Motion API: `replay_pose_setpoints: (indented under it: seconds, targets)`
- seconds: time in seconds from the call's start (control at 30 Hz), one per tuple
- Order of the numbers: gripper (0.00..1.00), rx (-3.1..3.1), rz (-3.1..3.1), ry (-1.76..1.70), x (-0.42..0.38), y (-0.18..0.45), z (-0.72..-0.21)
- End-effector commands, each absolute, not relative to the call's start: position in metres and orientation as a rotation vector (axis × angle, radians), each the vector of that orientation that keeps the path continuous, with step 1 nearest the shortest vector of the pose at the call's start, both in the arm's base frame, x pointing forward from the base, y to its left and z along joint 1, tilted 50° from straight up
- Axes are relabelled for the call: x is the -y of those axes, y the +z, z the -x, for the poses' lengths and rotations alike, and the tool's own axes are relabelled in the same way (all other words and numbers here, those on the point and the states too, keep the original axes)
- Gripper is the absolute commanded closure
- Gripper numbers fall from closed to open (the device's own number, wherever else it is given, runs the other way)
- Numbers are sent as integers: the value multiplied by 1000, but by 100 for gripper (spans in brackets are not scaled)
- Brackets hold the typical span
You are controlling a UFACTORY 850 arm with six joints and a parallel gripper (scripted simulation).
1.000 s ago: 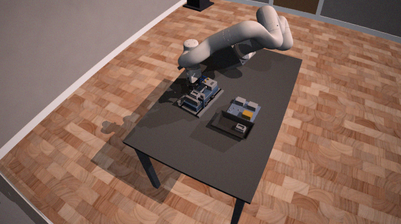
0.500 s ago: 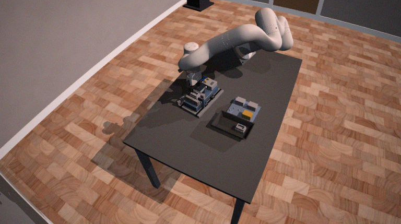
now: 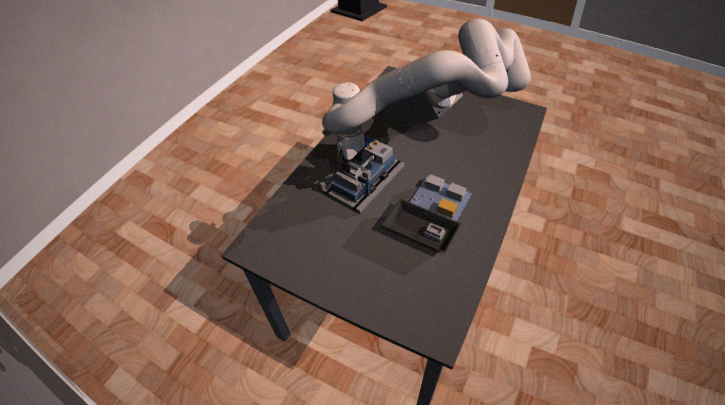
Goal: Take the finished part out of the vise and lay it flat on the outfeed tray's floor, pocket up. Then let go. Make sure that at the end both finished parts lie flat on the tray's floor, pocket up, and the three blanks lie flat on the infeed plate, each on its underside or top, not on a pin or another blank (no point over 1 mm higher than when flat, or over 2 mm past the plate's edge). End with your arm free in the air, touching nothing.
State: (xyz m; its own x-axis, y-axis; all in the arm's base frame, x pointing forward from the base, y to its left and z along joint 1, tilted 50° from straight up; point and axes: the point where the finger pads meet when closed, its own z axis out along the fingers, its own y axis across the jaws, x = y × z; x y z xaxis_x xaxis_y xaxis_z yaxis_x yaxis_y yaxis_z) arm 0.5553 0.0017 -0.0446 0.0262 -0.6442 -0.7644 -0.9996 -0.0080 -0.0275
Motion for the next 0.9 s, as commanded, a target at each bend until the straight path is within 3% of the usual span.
replay_pose_setpoints:
  seconds: [0.0, 0.87]
  targets:
    - [31, -1679, 1714, 767, -5, -47, -556]
    - [31, -1679, 1714, 767, -11, -52, -556]
